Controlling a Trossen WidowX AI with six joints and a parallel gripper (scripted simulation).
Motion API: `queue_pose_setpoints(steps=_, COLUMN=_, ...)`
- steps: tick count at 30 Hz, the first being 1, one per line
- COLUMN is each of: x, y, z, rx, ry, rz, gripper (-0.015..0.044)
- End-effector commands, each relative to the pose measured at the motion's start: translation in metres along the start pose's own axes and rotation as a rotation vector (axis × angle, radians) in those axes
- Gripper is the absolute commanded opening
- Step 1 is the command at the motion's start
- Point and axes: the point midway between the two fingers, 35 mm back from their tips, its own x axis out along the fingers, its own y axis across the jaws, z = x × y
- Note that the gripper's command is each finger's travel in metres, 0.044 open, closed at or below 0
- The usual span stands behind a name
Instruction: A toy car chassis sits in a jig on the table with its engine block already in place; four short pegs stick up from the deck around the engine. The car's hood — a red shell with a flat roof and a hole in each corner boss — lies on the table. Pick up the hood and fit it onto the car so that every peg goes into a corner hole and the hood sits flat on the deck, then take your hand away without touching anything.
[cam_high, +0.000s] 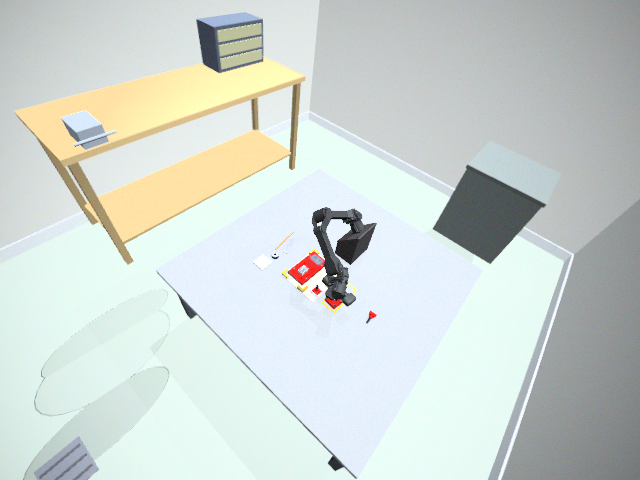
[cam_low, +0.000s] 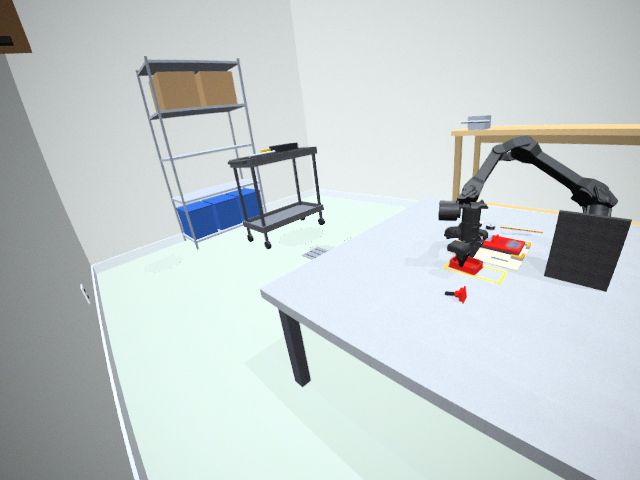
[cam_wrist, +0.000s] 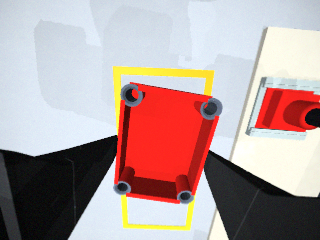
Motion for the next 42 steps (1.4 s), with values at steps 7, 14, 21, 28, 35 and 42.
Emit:
queue_pose_setpoints(steps=7, x=-0.02, y=0.001, z=0.001, rx=0.006, ry=-0.001, rz=0.004, gripper=0.0)
queue_pose_setpoints(steps=14, x=-0.043, y=0.001, z=0.001, rx=0.006, ry=-0.001, rz=0.005, gripper=0.0)
queue_pose_setpoints(steps=21, x=-0.064, y=0.001, z=0.001, rx=0.006, ry=-0.001, rz=0.006, gripper=0.0)
queue_pose_setpoints(steps=28, x=-0.08, y=0.002, z=0.001, rx=0.006, ry=-0.001, rz=0.007, gripper=0.0)
queue_pose_setpoints(steps=35, x=-0.076, y=0.001, z=-0.001, rx=0.054, ry=-0.001, rz=0.0, gripper=0.0)
queue_pose_setpoints(steps=42, x=-0.076, y=0.003, z=-0.002, rx=0.218, ry=-0.002, rz=0.001, gripper=0.0)
